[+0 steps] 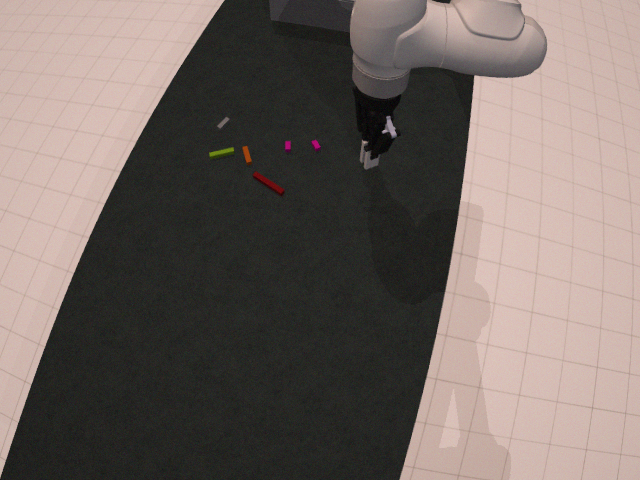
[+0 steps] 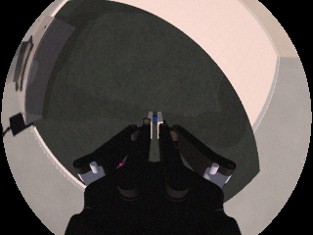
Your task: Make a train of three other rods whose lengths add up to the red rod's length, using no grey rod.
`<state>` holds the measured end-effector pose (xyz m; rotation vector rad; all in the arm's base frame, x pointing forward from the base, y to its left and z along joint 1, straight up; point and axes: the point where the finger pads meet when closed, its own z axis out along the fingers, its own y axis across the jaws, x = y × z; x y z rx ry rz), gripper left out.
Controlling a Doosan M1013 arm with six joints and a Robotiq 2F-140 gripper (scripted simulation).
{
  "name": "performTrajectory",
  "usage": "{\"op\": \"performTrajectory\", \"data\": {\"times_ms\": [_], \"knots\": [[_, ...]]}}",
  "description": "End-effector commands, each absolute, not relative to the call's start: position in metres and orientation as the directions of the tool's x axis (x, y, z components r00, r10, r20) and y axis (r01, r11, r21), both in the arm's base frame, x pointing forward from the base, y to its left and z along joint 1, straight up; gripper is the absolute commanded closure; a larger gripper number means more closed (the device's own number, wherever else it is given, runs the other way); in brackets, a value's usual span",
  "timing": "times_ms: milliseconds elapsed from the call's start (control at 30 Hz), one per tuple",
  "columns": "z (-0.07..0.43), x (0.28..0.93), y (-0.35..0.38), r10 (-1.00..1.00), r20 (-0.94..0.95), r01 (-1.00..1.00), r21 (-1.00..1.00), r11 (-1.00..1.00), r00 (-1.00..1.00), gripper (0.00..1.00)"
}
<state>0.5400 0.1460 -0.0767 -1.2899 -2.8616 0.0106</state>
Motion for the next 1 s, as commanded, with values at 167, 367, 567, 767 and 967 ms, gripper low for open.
{"op": "performTrajectory", "data": {"times_ms": [167,367,567,767,967], "knots": [[-0.0766,0.54,0.146,0.749,0.0,0.749,-0.007,0.662,-0.662,0.92],[-0.0766,0.54,0.146,0.749,0.0,0.749,-0.007,0.662,-0.662,0.88],[-0.0766,0.54,0.146,0.749,0.0,0.749,-0.007,0.662,-0.662,0.85],[-0.0766,0.54,0.146,0.749,0.0,0.749,-0.007,0.662,-0.662,0.85],[-0.0693,0.54,0.1461,0.749,0.0,0.749,-0.007,0.662,-0.662,0.85]]}}
